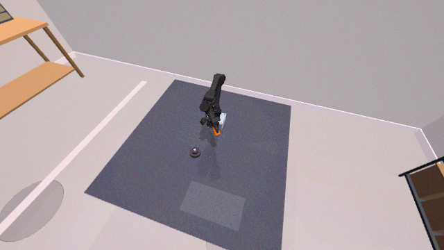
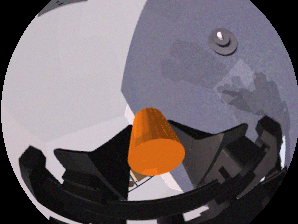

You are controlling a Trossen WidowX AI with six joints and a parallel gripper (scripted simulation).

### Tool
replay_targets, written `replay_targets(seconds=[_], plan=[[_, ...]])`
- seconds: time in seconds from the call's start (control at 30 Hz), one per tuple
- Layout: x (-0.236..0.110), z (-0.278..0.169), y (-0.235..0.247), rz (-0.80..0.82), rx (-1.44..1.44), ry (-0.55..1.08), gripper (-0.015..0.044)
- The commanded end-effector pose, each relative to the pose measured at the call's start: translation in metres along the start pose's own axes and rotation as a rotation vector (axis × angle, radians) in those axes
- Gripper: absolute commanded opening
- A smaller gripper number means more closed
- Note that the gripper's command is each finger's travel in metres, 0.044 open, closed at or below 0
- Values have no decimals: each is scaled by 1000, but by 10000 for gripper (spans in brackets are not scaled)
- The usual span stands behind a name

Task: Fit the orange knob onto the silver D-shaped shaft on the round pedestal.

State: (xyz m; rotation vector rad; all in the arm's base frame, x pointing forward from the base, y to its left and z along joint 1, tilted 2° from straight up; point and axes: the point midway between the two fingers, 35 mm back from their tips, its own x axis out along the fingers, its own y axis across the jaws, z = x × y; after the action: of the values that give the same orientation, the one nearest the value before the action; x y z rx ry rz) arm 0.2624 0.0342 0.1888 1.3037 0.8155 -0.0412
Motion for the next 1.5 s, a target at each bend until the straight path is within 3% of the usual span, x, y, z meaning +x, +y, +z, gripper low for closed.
replay_targets(seconds=[0.0, 1.2, 1.47], plan=[[-3, 0, 3, 53, -4, -3, 0], [1, 0, -2, 50, -2, -2, 0], [9, 0, -8, -57, -1, -3, 0]])
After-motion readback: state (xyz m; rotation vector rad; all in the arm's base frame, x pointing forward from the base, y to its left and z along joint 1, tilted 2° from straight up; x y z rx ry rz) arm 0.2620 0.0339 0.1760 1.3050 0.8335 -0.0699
